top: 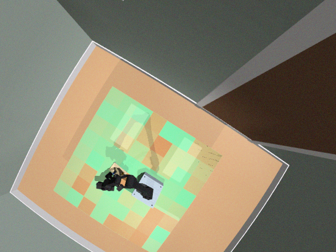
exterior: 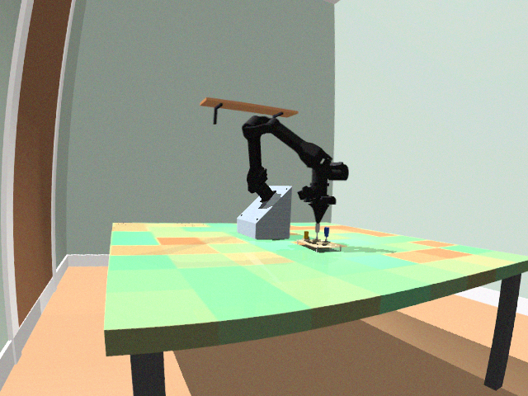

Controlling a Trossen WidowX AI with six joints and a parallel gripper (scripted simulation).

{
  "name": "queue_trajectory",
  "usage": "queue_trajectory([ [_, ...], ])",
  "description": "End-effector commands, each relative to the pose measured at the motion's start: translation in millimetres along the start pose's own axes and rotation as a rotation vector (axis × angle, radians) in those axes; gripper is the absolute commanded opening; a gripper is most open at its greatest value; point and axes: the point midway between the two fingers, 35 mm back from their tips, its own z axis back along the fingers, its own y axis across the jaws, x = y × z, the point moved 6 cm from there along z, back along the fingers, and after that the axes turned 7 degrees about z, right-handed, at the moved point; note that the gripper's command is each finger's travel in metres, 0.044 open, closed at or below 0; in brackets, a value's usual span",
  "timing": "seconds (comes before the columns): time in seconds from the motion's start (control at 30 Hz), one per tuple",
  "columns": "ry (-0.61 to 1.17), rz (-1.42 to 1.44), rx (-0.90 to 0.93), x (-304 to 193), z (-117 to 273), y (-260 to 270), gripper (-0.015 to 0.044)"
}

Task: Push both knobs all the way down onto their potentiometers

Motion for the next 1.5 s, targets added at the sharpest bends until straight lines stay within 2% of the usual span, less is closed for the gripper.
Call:
queue_trajectory([
  [0.0,-0.002,-0.002,-0.003,1,-5,1,0.0000],
  [1.47,-0.003,-0.002,-0.003,1,-21,1,0.0000],
])
